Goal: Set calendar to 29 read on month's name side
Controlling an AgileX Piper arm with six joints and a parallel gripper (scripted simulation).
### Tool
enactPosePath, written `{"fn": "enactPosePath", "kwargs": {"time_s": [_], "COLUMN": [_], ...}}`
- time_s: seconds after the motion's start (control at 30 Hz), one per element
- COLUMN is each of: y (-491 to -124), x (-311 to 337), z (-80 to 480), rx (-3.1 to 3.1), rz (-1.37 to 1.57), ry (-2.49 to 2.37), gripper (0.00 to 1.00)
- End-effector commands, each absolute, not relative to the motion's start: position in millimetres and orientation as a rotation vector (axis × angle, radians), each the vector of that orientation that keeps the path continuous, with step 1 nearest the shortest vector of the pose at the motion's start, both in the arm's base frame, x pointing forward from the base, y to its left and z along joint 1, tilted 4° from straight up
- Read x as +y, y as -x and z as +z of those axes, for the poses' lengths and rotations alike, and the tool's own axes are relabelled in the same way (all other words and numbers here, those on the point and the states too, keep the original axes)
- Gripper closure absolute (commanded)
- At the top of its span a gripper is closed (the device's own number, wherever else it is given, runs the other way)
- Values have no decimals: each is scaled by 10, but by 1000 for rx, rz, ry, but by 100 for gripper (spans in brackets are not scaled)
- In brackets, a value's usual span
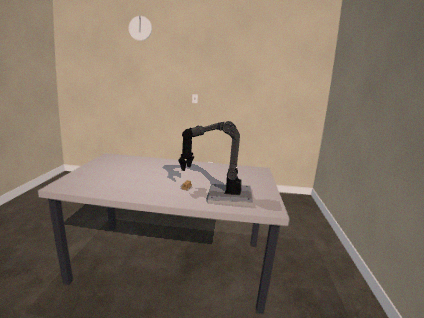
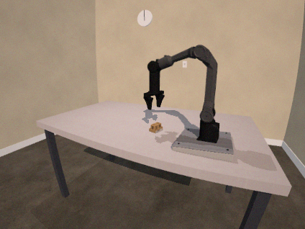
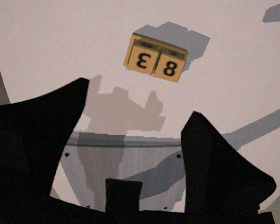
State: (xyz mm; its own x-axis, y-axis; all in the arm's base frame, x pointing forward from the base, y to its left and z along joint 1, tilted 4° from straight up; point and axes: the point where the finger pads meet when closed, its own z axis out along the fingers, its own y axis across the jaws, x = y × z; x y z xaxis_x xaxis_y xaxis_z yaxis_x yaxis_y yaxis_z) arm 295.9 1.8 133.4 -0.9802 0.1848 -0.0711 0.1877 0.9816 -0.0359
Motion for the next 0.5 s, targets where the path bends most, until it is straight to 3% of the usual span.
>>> {"fn": "enactPosePath", "kwargs": {"time_s": [0.0, 0.47], "y": [-2958, -2970], "x": [11, -2], "z": [1312, 1148], "rx": [3053, 2760], "rz": [-65, -32], "ry": [-367, -1342], "gripper": [0, 0]}}
